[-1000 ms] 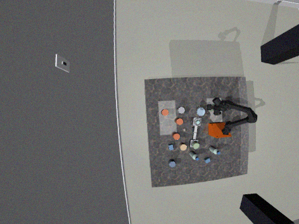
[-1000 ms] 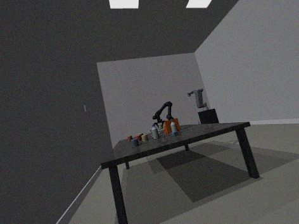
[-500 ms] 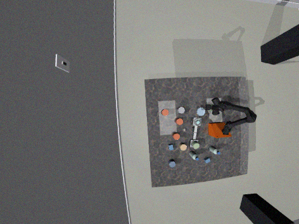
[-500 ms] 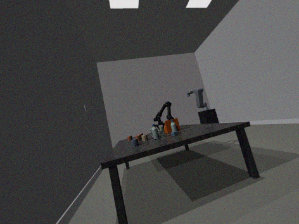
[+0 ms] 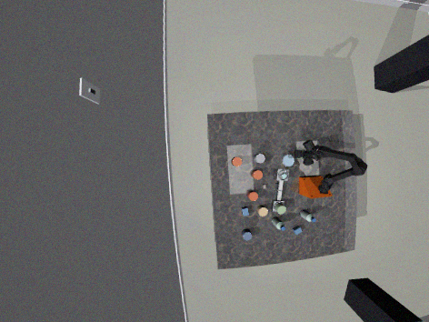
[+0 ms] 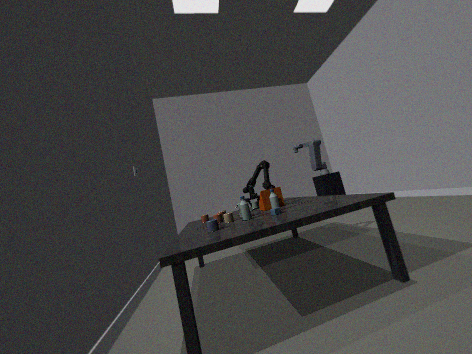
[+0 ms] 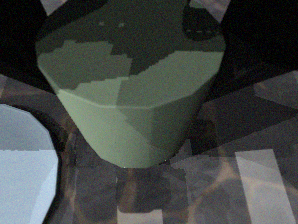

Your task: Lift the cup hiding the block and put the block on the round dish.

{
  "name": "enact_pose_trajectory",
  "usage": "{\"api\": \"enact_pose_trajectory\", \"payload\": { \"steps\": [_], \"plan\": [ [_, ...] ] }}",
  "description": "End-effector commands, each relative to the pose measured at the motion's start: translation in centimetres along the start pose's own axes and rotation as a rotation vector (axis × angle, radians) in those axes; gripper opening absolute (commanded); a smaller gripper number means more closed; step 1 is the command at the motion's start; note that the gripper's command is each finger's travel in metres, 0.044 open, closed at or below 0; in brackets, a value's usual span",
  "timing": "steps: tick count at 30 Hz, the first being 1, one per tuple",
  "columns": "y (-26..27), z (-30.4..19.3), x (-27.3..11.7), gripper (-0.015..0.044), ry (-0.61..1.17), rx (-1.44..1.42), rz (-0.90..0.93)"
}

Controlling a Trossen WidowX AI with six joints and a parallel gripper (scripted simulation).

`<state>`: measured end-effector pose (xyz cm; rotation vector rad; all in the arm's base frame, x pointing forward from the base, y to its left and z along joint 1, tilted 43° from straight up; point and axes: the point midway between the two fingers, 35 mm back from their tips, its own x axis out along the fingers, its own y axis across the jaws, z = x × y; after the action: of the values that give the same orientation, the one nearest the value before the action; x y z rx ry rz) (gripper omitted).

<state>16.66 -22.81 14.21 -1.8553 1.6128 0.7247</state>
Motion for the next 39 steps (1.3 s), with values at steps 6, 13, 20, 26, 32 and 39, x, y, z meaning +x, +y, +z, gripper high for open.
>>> {"api": "enact_pose_trajectory", "payload": {
  "steps": [6, 13, 20, 26, 32, 39],
  "plan": [
    [0.0, -0.1, 0.0, 0.0210, 0.002, 0.002, -0.001],
    [0.0, -0.1, 0.0, 0.0394, 0.002, 0.002, -0.001],
    [0.0, 0.0, -5.3, 0.0440, -0.005, -0.001, -0.001],
    [-0.5, -0.2, -5.6, 0.0387, 0.003, -0.006, -0.019],
    [-3.3, -0.6, -6.8, 0.0260, 0.024, 0.041, -0.102],
    [-4.7, 0.3, -6.9, 0.0260, -0.013, 0.237, -0.104]
  ]
}}
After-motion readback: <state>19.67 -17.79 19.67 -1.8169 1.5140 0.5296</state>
